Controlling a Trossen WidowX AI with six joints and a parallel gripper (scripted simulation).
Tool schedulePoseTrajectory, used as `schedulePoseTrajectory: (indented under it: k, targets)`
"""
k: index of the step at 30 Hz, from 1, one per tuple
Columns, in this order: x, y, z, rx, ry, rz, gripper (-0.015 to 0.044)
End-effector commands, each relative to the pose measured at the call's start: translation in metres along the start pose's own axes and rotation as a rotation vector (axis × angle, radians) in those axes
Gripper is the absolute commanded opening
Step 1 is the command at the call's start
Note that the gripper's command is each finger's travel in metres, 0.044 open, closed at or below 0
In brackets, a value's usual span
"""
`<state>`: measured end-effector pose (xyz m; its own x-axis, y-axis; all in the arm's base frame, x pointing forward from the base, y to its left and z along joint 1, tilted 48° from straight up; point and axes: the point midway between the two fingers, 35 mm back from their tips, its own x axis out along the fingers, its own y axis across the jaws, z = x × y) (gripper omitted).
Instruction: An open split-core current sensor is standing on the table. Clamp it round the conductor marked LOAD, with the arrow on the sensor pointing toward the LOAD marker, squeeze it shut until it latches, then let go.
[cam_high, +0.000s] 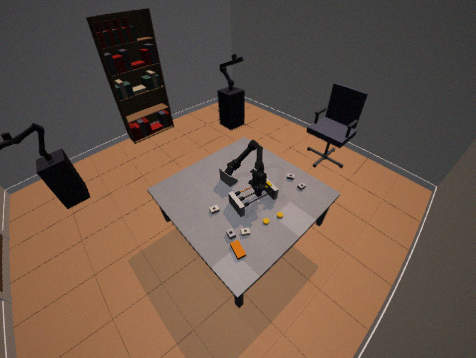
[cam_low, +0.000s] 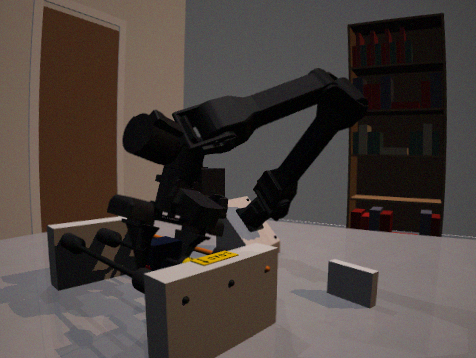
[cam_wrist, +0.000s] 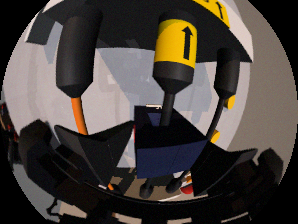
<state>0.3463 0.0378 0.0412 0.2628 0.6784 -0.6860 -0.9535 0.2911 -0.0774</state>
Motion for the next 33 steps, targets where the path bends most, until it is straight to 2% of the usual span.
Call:
schedulePoseTrajectory:
  k: [1,2,6,7,33]
  targets:
    - [0.0,0.0,0.0,0.0,0.0,0.0,0.0123]
    - [0.0,0.0,0.0,0.0,0.0,0.0,0.0116]
    - [-0.0021,-0.0007,-0.0001,0.004,-0.002,0.012,0.0011]
    - [-0.0031,-0.001,-0.0001,0.005,-0.003,0.017,0.0]
    - [0.0016,0.0019,-0.0011,0.008,0.002,0.017,0.0]
